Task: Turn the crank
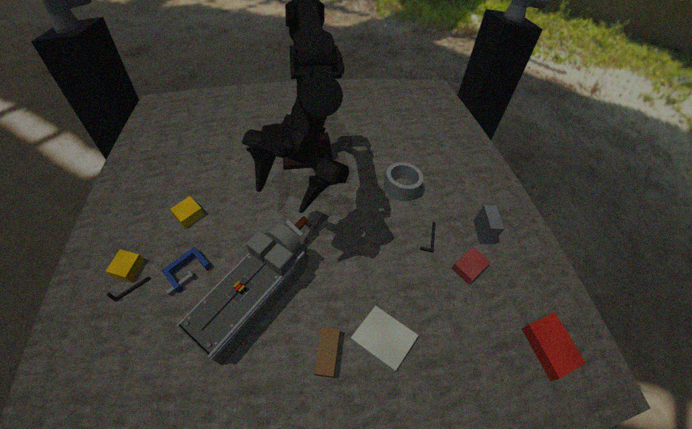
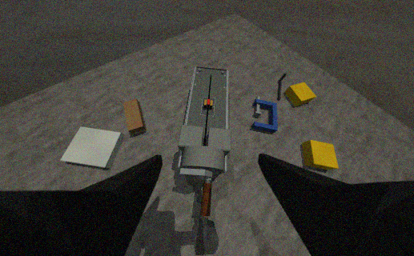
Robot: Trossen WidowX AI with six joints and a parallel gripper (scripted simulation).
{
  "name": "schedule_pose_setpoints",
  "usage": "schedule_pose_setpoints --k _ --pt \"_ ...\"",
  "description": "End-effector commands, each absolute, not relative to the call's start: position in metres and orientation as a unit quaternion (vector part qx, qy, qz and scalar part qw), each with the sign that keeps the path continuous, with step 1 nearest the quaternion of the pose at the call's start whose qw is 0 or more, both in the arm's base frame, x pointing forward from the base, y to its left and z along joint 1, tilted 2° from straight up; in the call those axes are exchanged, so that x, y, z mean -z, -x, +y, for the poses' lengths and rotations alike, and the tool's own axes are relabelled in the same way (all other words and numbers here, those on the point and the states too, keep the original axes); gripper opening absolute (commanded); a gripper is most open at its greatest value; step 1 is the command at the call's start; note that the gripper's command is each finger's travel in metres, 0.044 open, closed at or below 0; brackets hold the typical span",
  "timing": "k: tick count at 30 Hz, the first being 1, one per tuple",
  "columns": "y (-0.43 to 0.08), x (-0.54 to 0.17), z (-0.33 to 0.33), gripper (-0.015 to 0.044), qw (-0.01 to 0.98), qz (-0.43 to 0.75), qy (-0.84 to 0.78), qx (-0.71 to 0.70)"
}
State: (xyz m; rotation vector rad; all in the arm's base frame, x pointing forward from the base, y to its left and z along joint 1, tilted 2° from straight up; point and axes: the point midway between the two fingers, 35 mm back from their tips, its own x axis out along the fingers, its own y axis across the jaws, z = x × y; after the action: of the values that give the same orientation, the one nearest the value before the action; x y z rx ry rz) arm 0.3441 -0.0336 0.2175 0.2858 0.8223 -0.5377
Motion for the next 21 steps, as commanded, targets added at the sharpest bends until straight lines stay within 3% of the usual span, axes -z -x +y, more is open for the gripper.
schedule_pose_setpoints --k 1,21 --pt "-0.327 -0.217 -0.023 0.0440 0.872 0.367 -0.146 0.290" --pt "-0.325 -0.170 -0.014 0.0440 0.873 0.349 -0.151 0.305"
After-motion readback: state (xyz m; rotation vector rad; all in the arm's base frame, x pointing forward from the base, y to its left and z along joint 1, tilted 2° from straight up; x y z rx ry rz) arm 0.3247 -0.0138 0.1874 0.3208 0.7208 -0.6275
